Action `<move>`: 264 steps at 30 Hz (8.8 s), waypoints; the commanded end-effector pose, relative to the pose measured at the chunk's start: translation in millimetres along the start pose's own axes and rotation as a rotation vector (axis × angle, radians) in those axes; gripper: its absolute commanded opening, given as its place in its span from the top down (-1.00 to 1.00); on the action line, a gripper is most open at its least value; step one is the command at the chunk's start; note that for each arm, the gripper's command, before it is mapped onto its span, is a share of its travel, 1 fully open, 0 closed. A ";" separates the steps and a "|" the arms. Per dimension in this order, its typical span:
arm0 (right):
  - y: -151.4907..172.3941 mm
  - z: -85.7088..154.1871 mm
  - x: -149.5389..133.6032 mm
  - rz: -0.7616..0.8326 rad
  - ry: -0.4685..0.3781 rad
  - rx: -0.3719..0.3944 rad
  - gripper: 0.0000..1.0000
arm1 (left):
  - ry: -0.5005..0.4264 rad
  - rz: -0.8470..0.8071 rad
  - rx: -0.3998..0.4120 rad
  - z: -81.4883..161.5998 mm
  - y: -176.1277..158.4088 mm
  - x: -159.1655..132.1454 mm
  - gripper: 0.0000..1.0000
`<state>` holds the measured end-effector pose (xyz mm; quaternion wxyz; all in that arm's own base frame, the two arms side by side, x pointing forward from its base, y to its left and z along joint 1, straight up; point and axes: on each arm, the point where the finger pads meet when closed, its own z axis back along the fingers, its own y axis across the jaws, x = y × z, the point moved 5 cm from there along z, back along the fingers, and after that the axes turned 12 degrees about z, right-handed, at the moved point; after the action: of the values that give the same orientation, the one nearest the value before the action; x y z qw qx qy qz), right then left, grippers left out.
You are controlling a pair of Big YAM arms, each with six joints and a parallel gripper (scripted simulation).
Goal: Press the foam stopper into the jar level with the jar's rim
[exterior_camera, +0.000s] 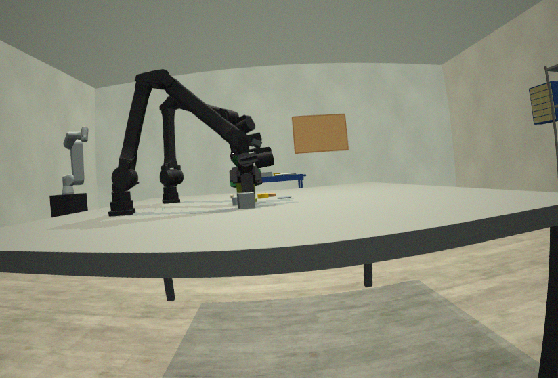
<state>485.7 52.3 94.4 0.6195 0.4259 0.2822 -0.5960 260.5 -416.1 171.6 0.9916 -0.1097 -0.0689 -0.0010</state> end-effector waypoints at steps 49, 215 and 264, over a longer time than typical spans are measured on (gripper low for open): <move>4.5 8.8 3.9 -0.022 -0.012 0.025 -0.28 | 0.024 0.021 0.041 -46.4 11.4 -1.7 1.00; 4.5 8.8 3.9 -0.022 -0.012 0.025 -0.28 | 0.008 -0.007 0.005 -16.1 -3.1 -1.4 1.00; 4.5 8.8 3.9 -0.022 -0.012 0.025 -0.28 | 0.017 -0.008 0.021 -36.2 2.5 -5.6 1.00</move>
<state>485.7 52.3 94.4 0.6195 0.4259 0.2822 -0.5960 261.1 -416.7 159.5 0.9914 -0.1106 -0.0694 -0.0008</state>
